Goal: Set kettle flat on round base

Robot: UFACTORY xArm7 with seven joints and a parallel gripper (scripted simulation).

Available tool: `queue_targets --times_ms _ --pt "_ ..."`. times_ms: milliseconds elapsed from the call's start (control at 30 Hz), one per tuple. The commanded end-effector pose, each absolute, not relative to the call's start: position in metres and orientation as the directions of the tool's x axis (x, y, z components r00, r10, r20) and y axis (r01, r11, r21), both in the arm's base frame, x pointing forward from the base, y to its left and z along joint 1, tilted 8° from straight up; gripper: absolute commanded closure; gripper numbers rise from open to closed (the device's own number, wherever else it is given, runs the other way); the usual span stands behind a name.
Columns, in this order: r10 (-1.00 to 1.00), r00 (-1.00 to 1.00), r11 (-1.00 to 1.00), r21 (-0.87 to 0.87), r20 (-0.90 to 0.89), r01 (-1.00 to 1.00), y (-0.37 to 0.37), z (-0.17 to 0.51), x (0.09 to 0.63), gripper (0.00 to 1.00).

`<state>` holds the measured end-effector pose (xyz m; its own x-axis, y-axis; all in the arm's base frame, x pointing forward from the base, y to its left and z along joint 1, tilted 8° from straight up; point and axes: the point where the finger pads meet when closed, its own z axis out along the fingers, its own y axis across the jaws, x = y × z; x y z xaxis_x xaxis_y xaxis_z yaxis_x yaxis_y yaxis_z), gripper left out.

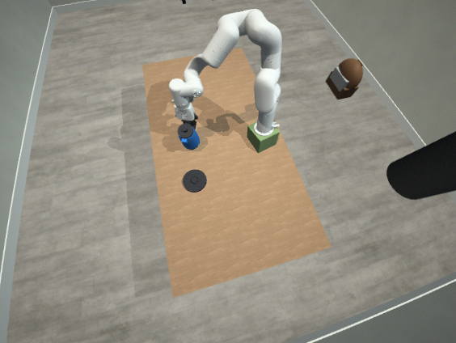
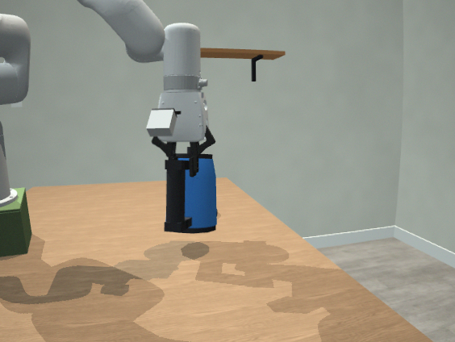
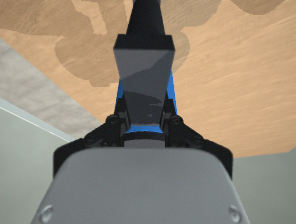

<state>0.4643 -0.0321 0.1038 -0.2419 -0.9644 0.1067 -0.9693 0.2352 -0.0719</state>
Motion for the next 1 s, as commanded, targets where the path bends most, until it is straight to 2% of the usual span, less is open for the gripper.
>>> queue_targets --times_ms 0,967 --pt "-0.965 -0.241 0.234 -0.077 0.106 -0.969 -0.025 0.105 0.466 1.00" --pt "-0.965 -0.241 0.234 -0.077 0.106 -0.969 0.047 0.096 0.464 1.00"
